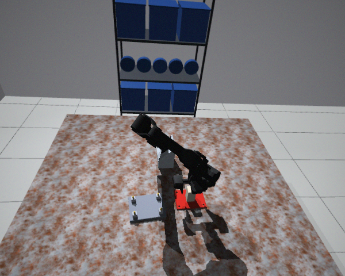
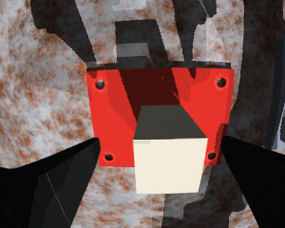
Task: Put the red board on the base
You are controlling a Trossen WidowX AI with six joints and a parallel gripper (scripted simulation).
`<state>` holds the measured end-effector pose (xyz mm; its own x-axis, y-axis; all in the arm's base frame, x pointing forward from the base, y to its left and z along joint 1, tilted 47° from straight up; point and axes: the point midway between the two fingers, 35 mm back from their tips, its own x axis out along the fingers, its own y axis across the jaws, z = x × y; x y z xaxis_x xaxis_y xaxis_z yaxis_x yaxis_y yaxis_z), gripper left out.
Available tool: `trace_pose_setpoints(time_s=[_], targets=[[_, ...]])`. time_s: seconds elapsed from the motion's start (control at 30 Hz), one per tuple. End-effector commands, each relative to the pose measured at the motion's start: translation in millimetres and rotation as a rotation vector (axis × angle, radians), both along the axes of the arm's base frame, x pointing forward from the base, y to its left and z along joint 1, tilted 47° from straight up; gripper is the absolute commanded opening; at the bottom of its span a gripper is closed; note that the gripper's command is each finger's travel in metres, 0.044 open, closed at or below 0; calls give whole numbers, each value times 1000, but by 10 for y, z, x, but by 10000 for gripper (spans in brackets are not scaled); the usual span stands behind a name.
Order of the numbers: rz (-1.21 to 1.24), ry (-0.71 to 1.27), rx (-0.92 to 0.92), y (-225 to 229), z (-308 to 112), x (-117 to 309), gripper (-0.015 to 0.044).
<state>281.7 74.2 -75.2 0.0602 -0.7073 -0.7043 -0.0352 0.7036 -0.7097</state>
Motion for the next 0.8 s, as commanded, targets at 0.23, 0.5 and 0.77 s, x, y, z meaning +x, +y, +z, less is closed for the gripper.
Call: trace_pose_setpoints(time_s=[0.23,0.5,0.77], targets=[[3,7,-10,-155,-121,-20,440],[3,7,-11,-196,-155,-22,361],[3,7,-11,-196,-155,-22,171]])
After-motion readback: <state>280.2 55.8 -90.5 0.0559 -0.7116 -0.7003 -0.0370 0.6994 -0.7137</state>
